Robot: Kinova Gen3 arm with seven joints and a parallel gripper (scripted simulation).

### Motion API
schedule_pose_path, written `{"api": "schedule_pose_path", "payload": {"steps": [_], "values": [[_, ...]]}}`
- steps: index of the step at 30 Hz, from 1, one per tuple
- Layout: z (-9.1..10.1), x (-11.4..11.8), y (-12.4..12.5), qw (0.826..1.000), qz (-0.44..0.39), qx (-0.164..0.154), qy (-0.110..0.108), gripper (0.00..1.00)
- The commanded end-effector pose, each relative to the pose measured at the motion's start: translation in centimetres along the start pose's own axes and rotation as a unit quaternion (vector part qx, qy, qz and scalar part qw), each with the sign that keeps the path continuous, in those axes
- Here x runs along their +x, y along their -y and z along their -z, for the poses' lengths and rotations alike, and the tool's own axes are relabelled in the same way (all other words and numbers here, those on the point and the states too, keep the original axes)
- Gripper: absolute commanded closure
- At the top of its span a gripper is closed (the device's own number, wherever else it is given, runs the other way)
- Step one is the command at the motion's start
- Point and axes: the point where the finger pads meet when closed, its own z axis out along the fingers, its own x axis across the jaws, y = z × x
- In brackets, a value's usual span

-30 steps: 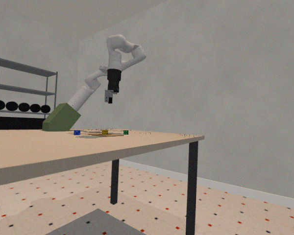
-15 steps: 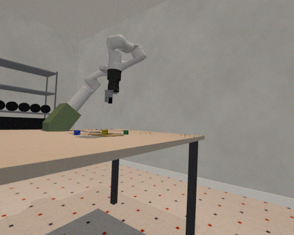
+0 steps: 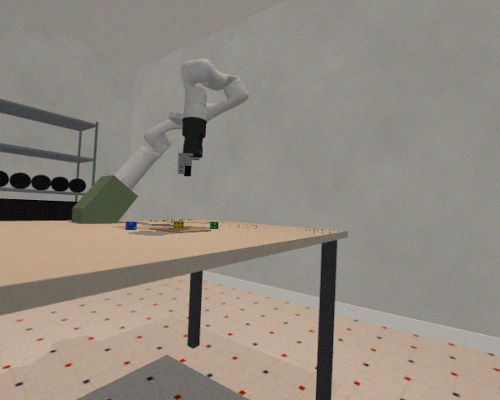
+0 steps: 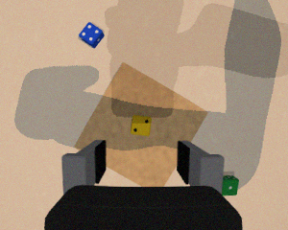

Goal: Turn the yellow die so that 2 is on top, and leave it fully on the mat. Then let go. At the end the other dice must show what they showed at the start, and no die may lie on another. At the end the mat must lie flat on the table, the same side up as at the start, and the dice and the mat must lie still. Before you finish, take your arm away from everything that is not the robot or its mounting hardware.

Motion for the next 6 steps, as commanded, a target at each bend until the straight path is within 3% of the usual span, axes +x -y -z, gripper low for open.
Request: {"api": "schedule_pose_path", "payload": {"steps": [1, 6], "values": [[0.08, -0.04, -0.02, 1.000, 0.000, -0.001, 0.001, 0.00], [0.08, -0.04, -0.02, 1.000, 0.000, -0.001, 0.001, 0.00]]}}
